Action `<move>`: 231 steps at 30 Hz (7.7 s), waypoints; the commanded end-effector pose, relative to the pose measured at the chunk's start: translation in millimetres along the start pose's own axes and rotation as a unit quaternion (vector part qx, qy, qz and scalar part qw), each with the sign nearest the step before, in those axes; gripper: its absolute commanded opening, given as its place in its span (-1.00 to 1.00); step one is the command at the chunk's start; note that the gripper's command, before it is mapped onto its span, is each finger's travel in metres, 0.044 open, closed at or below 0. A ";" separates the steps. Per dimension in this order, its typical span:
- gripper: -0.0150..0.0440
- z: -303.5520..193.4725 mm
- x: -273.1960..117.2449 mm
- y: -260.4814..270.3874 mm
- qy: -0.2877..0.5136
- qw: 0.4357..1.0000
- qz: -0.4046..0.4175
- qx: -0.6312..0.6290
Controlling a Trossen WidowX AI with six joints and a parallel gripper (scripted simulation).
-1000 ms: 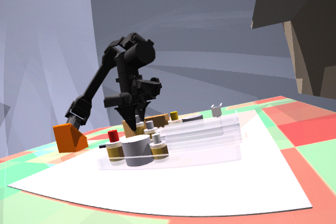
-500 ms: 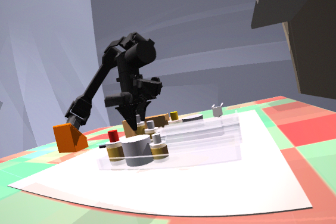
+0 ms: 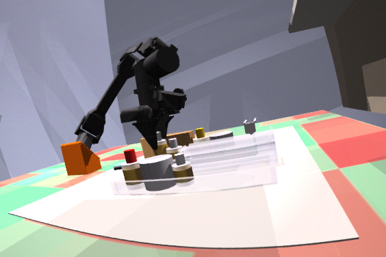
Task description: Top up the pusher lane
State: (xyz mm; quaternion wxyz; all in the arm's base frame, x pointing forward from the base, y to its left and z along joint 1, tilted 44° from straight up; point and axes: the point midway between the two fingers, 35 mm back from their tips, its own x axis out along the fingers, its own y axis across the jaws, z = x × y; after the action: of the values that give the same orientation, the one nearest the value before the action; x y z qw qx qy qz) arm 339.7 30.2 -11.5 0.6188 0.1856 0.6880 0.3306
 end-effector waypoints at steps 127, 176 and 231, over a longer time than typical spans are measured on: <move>-0.49 8.1 23.8 2.9 -0.012 1.000 0.005 -0.006; -0.49 1.1 25.1 2.8 -0.012 1.000 0.005 -0.005; 0.45 -14.6 2.8 -2.1 -0.011 1.000 0.004 -0.005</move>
State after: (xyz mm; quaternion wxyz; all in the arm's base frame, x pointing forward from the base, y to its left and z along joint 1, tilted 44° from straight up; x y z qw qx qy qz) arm 333.1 30.0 -13.5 0.6286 0.1902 0.6751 0.3360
